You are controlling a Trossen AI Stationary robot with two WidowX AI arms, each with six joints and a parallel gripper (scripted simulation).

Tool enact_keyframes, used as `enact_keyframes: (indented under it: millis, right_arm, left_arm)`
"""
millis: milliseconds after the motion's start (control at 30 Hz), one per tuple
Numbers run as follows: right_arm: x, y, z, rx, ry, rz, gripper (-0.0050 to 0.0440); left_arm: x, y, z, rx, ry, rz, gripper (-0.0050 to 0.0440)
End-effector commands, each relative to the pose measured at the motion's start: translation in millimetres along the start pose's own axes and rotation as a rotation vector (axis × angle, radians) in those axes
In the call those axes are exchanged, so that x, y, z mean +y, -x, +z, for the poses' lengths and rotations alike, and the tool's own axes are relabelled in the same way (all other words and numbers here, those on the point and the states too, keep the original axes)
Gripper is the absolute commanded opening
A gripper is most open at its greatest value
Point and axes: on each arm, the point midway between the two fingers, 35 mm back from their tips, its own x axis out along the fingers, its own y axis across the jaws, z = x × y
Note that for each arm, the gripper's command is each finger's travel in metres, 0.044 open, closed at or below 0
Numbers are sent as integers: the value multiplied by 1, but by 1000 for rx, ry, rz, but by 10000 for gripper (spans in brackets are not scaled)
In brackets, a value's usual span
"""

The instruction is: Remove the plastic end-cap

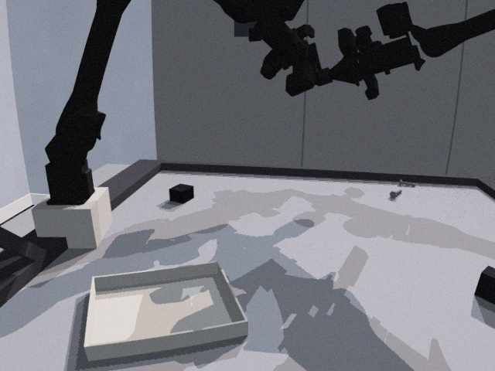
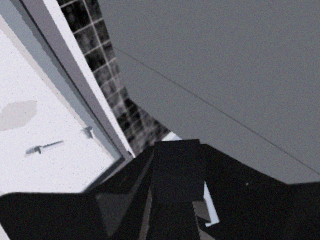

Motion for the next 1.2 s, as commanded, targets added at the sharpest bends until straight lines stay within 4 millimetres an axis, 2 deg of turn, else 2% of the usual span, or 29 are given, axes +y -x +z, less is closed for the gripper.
enact_keyframes:
  millis: [0,1167]
  right_arm:
    - [12,8,13,-29,-2,30,0]
    - [11,36,14,-34,-2,28,0]
  left_arm:
    - [-10,6,-7,19,-2,-24,0]
    - [-10,6,-7,19,-2,-24,0]
